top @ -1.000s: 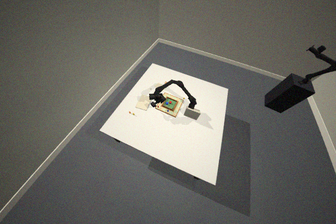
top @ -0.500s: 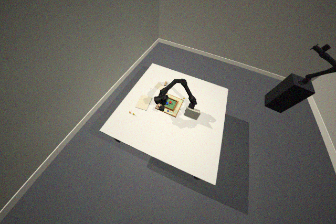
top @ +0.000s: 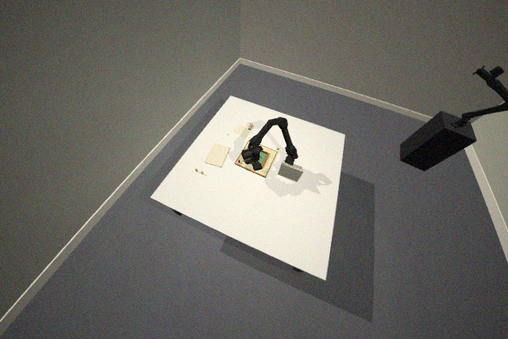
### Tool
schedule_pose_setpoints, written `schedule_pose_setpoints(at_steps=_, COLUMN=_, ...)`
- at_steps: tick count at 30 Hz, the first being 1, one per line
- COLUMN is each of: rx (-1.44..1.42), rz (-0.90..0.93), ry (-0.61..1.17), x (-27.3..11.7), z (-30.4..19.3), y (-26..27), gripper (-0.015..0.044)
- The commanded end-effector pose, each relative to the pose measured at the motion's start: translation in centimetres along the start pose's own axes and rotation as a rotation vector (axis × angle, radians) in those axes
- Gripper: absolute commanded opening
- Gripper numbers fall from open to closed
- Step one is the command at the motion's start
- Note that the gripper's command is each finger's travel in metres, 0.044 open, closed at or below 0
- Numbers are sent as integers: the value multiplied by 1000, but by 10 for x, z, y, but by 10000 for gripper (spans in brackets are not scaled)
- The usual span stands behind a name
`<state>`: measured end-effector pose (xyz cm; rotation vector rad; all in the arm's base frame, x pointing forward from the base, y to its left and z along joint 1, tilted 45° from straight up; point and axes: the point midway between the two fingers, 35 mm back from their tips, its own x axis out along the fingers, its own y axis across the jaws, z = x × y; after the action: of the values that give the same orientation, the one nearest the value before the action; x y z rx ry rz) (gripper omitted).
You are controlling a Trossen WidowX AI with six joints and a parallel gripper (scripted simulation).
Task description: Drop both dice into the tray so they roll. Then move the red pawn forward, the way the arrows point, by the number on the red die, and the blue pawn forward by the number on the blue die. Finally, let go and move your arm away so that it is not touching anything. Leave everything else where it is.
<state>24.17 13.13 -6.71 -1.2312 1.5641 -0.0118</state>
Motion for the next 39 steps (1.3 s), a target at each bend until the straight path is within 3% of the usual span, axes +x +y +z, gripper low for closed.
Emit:
schedule_pose_setpoints(at_steps=1, rx=-24, rz=6, ry=-4, x=-1, z=-3, y=2, gripper=200)
schedule_pose_setpoints(at_steps=37, rx=-24, rz=4, ry=-3, x=55, z=-4, y=2, gripper=200)
schedule_pose_setpoints(at_steps=39, rx=-24, rz=4, ry=-3, x=55, z=-4, y=2, gripper=147)
